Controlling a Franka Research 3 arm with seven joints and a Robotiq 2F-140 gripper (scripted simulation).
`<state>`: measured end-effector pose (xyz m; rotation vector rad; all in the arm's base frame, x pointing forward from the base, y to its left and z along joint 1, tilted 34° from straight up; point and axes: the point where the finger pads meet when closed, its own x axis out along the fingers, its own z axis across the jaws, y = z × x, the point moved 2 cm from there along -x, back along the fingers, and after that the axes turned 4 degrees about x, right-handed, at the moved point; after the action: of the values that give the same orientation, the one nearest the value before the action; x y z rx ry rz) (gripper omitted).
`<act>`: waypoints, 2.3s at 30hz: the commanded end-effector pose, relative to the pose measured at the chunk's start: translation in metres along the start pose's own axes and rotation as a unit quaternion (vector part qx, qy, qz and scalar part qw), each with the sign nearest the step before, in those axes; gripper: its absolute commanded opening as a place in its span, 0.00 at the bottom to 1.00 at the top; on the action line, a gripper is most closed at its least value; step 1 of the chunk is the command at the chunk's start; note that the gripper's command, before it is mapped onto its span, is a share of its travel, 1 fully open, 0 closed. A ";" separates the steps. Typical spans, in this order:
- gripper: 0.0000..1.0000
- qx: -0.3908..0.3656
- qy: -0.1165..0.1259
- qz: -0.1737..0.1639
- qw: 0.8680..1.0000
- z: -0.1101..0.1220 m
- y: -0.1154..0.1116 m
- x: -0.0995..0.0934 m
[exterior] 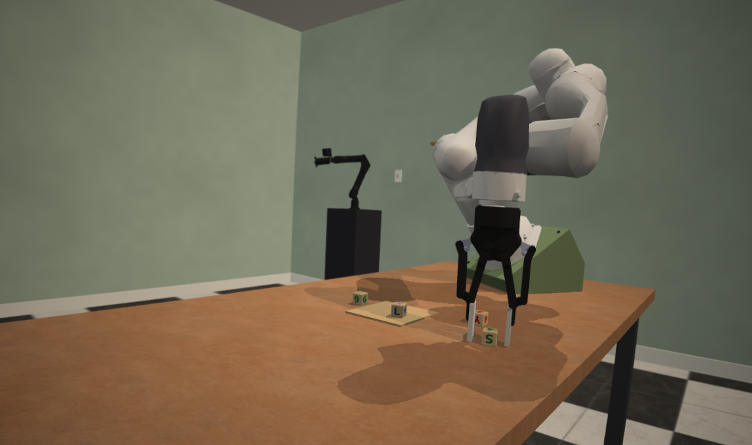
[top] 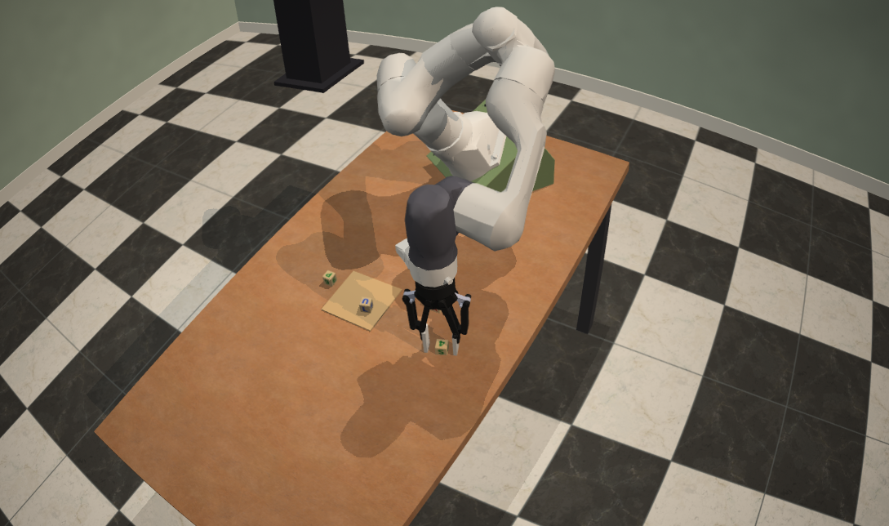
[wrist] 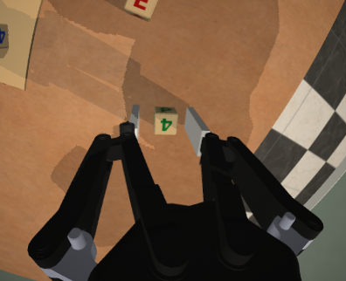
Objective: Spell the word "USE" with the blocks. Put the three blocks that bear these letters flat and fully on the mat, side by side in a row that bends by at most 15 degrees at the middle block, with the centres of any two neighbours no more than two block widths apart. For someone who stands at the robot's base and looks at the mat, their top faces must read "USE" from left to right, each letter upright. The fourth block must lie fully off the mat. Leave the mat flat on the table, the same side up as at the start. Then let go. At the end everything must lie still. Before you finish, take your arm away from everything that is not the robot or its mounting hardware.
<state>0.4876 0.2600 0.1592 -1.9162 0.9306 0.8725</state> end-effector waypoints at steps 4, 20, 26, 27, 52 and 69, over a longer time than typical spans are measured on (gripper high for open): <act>0.37 -0.002 -0.001 -0.001 1.000 0.001 -0.001 0.000; 0.25 -0.002 -0.001 -0.001 1.000 0.001 -0.001 0.000; 0.13 -0.002 -0.001 -0.001 1.000 0.001 -0.001 0.000; 0.13 -0.002 -0.001 -0.001 1.000 0.001 -0.001 0.000; 0.13 -0.002 -0.001 -0.001 1.000 0.001 -0.001 0.000; 0.13 -0.002 -0.001 -0.001 1.000 0.001 -0.001 -0.033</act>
<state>0.4811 0.2676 0.1766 -1.9284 0.9153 0.8716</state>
